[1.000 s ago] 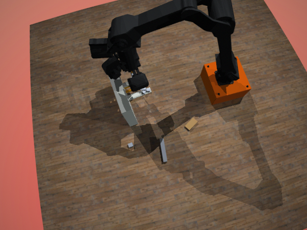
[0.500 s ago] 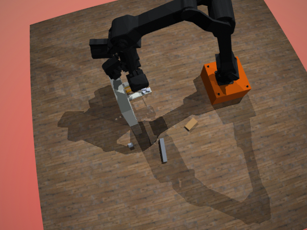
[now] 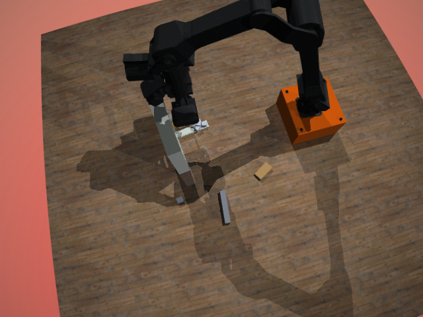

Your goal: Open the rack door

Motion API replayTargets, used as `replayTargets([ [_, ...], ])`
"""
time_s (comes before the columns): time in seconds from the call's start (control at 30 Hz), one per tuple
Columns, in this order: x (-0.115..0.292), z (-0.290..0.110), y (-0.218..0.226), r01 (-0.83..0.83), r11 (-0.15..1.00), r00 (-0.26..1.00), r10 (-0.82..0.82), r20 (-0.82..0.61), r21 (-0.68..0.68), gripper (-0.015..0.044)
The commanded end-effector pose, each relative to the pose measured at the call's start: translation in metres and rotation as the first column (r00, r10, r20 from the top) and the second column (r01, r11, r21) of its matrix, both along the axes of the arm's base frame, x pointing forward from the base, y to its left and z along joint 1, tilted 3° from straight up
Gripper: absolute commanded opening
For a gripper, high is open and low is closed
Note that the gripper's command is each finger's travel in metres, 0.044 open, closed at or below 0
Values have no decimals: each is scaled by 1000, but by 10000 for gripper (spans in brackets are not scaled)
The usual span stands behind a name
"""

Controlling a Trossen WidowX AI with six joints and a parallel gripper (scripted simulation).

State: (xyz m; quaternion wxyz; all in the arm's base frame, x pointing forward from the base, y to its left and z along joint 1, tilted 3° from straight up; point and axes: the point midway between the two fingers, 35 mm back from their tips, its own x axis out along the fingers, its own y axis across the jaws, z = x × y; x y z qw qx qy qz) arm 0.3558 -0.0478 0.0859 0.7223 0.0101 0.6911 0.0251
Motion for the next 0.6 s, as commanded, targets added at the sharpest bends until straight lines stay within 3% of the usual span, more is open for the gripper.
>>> replayTargets([
  [0.0,1,0,0,175,984,985,-175,-7,8,23],
  [0.27,1,0,0,539,842,842,-539,-32,17,23],
  [0.57,1,0,0,848,529,529,-846,-62,16,23],
])
